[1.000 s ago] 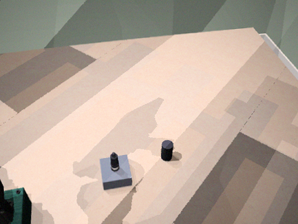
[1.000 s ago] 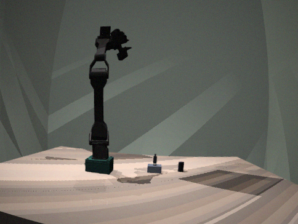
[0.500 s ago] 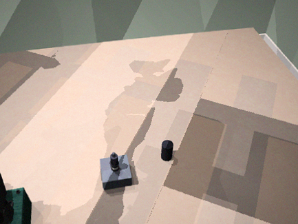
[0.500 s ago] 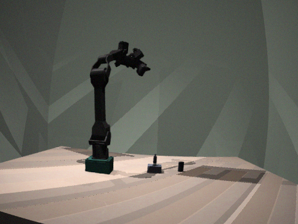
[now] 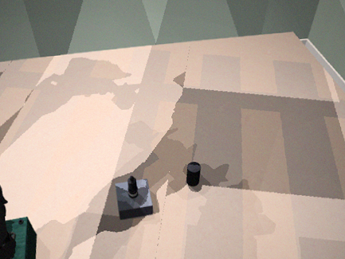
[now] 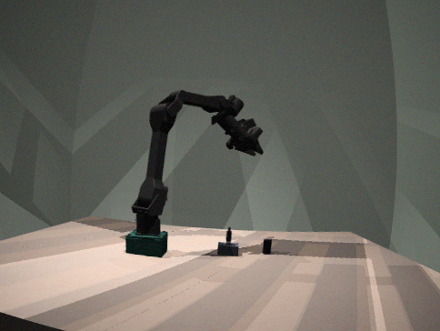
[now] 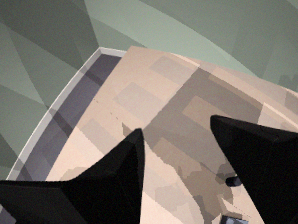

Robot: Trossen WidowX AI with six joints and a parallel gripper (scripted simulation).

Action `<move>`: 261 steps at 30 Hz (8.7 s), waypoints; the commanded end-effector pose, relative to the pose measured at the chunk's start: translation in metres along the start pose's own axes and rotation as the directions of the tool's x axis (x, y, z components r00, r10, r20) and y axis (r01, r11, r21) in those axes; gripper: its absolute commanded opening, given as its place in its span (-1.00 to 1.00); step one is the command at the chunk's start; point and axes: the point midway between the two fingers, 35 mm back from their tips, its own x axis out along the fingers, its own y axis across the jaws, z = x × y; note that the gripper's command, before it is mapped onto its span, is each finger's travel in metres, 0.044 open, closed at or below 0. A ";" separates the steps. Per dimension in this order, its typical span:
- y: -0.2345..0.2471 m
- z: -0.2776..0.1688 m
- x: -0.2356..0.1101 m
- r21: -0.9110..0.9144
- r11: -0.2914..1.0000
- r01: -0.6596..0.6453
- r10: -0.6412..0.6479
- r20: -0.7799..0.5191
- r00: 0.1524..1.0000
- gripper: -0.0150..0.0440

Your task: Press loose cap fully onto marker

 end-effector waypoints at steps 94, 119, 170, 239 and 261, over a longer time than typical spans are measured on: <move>-0.175 -0.251 0.161 -0.201 0.916 -0.346 0.077 -0.761 0.645 -0.49; -0.172 -0.233 0.105 -0.200 0.913 -0.355 0.078 -0.770 0.633 -0.49; -0.150 -0.280 0.016 -0.196 0.913 -0.359 0.080 -0.775 0.627 -0.49; -0.152 -0.259 -0.001 -0.108 0.961 -0.255 0.080 -0.775 0.626 0.73; -0.152 -0.265 0.003 0.345 0.885 0.313 0.080 -0.775 0.627 -0.49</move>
